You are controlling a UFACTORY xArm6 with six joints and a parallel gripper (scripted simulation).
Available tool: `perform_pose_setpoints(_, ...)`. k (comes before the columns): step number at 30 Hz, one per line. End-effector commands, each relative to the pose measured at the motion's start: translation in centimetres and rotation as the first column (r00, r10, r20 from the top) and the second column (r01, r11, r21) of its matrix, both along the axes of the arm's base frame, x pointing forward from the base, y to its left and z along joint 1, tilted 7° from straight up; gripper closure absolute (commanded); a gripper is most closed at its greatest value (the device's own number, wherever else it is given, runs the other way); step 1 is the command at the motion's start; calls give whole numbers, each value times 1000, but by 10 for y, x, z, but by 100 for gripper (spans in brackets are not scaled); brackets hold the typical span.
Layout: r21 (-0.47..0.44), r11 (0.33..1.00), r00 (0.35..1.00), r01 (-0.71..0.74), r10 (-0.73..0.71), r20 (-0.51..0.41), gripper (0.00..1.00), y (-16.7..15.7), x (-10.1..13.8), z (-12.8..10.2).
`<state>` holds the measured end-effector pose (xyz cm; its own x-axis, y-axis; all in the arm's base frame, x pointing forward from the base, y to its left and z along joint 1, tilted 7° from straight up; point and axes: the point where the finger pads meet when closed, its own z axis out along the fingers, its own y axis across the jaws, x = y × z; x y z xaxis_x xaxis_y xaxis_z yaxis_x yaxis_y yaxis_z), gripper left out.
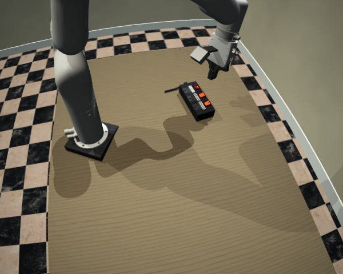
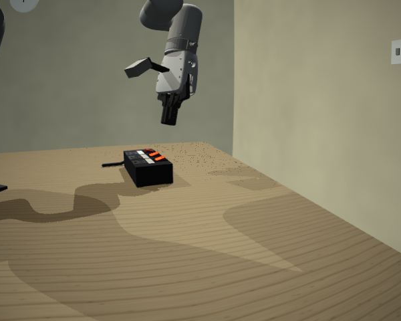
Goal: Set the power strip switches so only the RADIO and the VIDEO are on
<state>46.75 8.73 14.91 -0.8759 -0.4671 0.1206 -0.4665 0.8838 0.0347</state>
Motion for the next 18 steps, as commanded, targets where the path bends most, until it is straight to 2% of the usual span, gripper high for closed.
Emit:
perform_pose_setpoints(1, 0, 1000, 1000, 0, 0, 3, 100, 1, 2, -8)
perform_pose_setpoints(4, -2, 1000, 1000, 1, -1, -2, 100, 4, 4, -35)
perform_pose_setpoints(6, -3, 1000, 1000, 1, -1, -3, 100, 5, 4, -45)
perform_pose_setpoints(18, -3, 1000, 1000, 1, -1, -3, 100, 5, 4, -45)
